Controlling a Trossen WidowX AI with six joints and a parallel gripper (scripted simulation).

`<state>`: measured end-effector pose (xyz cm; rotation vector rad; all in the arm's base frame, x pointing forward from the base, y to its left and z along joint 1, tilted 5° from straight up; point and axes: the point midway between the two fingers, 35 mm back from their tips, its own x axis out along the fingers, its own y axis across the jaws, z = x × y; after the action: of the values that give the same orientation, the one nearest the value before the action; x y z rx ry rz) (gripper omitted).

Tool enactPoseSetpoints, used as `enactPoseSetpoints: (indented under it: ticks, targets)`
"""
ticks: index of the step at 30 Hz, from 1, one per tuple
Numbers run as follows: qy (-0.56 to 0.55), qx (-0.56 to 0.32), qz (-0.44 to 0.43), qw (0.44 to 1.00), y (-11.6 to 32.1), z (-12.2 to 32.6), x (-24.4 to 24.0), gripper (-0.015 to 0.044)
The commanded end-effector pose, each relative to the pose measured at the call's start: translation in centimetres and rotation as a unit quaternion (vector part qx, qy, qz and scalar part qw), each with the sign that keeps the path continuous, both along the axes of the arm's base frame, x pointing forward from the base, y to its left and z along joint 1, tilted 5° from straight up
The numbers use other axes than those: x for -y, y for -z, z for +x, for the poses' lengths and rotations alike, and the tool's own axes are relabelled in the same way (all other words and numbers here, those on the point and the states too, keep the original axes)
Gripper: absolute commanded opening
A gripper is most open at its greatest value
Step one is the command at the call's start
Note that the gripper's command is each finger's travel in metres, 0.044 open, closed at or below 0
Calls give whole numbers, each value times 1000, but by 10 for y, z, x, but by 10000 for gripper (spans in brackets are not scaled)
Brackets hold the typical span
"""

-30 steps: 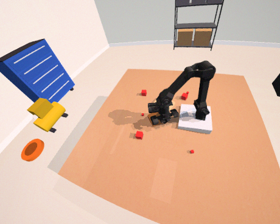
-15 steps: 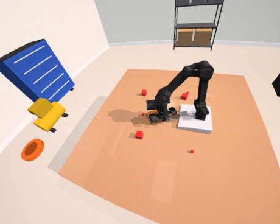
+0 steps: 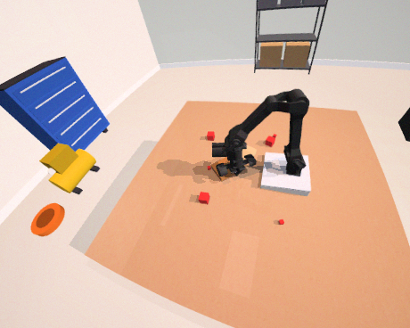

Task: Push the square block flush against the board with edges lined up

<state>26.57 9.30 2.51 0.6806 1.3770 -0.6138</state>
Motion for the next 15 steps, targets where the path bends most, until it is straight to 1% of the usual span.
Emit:
enactPoseSetpoints:
  ticks: [1, 15]
  targets:
    - [-1, 2, -3, 1000, 0, 6, 5, 0]
    - [-1, 2, -3, 1000, -2, 19, 14, 0]
